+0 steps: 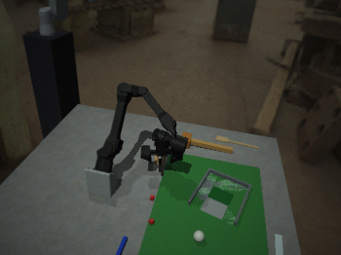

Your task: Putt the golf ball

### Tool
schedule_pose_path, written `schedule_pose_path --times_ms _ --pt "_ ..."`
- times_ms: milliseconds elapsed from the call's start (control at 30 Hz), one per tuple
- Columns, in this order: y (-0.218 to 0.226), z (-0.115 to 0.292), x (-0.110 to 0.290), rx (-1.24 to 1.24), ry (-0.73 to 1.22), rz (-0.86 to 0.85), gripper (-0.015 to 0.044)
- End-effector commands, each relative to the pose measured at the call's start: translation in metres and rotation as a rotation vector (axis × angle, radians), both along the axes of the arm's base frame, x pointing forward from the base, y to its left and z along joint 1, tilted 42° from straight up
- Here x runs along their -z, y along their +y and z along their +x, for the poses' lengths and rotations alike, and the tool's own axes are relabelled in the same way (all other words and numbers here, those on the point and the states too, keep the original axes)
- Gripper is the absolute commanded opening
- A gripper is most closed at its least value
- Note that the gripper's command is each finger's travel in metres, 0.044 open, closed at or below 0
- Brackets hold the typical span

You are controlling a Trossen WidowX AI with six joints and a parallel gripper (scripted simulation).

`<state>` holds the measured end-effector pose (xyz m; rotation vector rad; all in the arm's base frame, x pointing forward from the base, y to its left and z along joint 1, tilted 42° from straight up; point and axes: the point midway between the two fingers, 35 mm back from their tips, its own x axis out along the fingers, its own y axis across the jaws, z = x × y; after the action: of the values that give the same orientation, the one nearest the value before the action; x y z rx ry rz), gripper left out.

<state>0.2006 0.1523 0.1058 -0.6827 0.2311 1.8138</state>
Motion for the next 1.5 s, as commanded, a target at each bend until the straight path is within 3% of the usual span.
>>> schedule_pose_path --times_ms 0,1000,1467 --pt "0.005 -0.003 0.006 0.002 0.008 0.004 0.0440" --pt "0.032 -0.008 0.036 0.002 0.008 0.006 0.0440" --pt "0.032 -0.005 0.034 0.000 -0.003 0.004 0.0072"
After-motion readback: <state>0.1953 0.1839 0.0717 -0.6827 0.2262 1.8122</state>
